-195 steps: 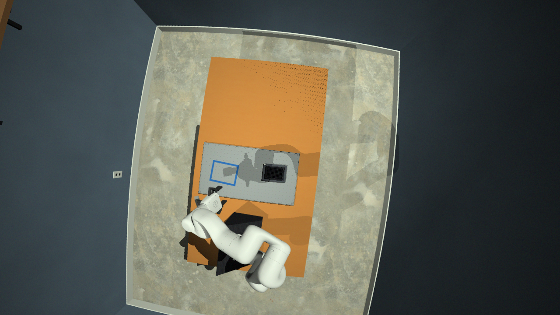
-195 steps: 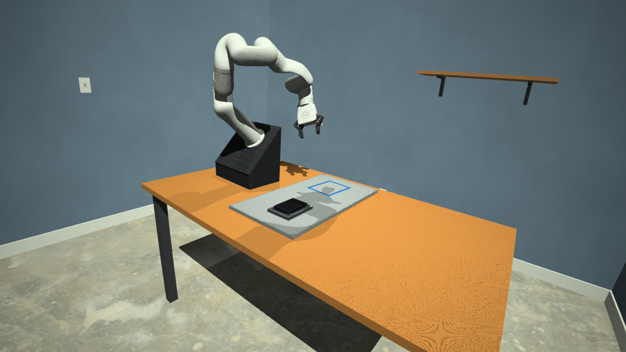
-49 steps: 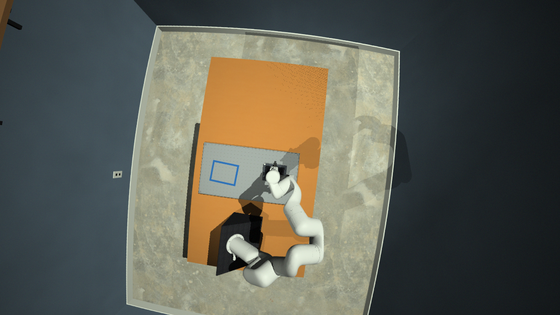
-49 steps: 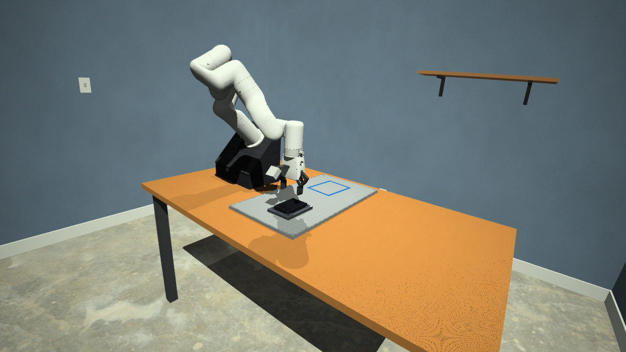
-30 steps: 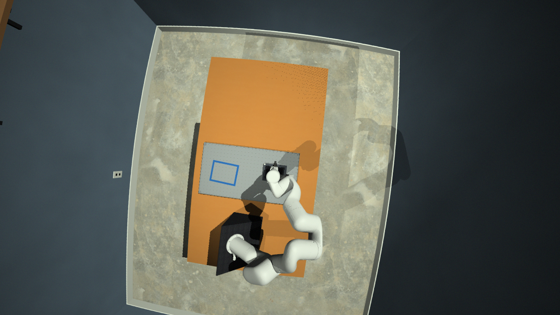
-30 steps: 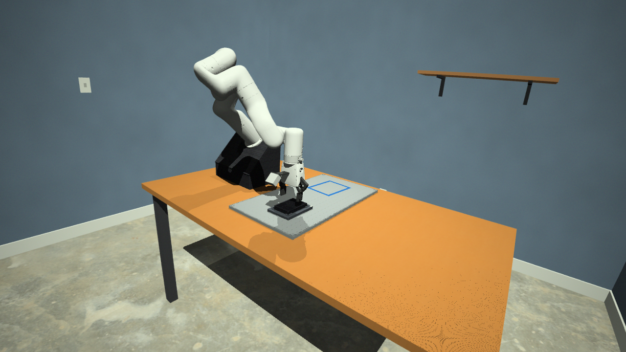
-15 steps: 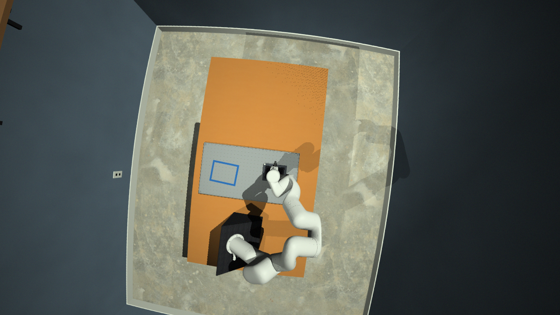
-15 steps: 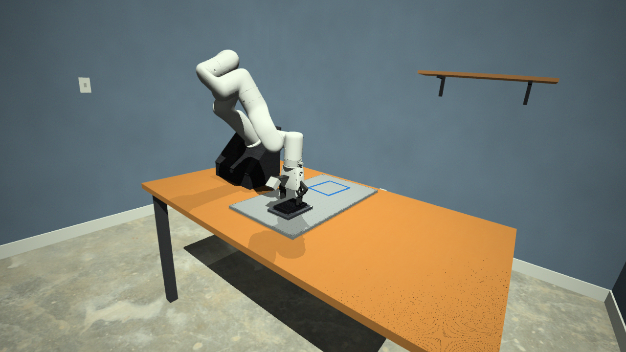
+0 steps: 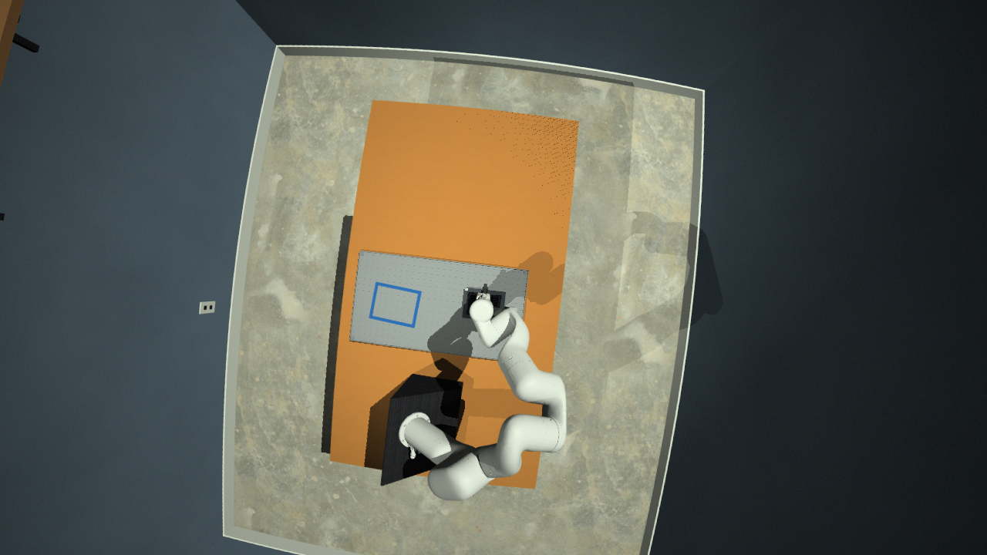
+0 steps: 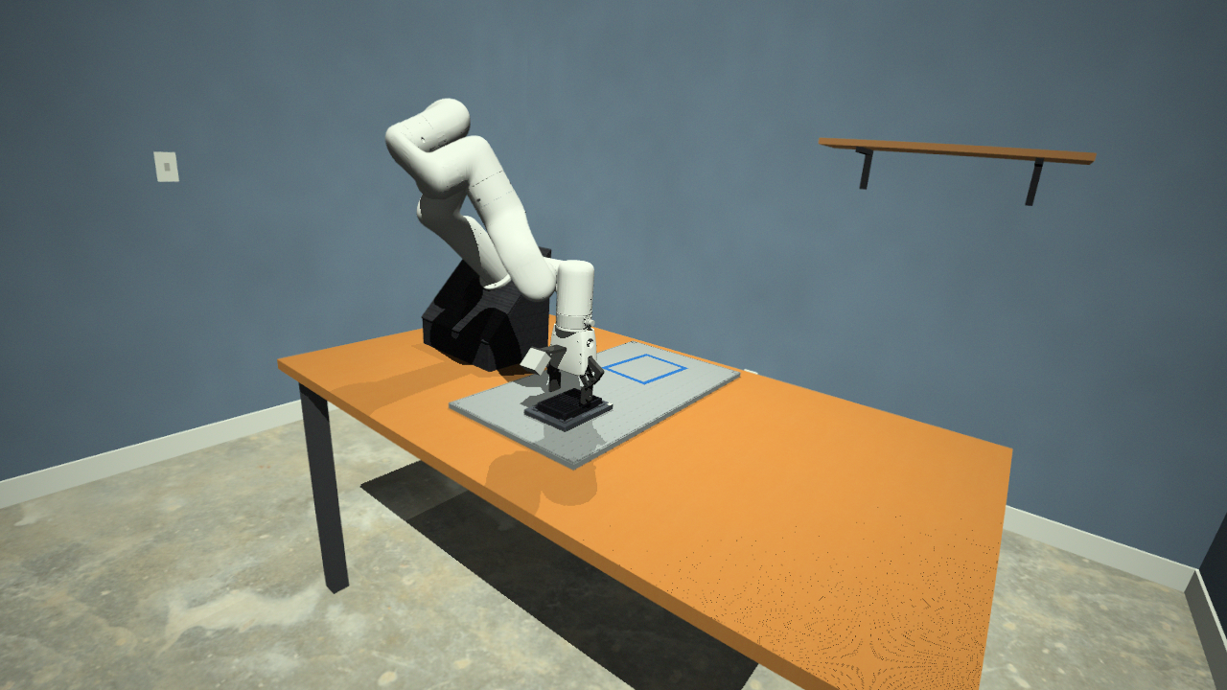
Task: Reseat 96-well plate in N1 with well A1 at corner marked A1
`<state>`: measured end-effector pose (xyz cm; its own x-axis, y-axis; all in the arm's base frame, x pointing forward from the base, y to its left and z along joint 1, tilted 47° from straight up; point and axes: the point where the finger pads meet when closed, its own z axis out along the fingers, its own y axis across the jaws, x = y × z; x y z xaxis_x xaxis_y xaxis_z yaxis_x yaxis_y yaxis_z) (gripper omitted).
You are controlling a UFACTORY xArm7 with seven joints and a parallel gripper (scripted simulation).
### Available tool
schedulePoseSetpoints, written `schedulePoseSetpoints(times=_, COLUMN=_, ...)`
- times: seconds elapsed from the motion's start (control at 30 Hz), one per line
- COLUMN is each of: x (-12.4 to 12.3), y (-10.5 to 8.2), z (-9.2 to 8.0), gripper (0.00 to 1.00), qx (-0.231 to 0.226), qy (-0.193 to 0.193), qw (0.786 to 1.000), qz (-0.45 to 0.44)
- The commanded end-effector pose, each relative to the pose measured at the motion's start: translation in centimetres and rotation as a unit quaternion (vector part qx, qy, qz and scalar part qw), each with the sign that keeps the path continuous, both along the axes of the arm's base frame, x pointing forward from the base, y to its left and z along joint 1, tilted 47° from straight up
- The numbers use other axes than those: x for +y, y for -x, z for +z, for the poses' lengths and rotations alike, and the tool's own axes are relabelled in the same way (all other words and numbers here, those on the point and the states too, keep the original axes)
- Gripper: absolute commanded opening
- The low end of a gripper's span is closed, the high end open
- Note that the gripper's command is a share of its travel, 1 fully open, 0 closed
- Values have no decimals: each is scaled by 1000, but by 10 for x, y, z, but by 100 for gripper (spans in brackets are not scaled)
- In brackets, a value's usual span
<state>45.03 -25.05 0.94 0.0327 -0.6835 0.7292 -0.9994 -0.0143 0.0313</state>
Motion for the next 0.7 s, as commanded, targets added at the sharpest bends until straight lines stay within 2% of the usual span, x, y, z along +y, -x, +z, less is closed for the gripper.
schedulePoseSetpoints(times=0.0, x=-1, y=-2, z=-1, gripper=100, qx=-1, qy=-1, qw=1000, qz=2)
schedulePoseSetpoints(times=0.67, x=-9, y=-1, z=-10, gripper=100, qx=-1, qy=-1, qw=1000, qz=2)
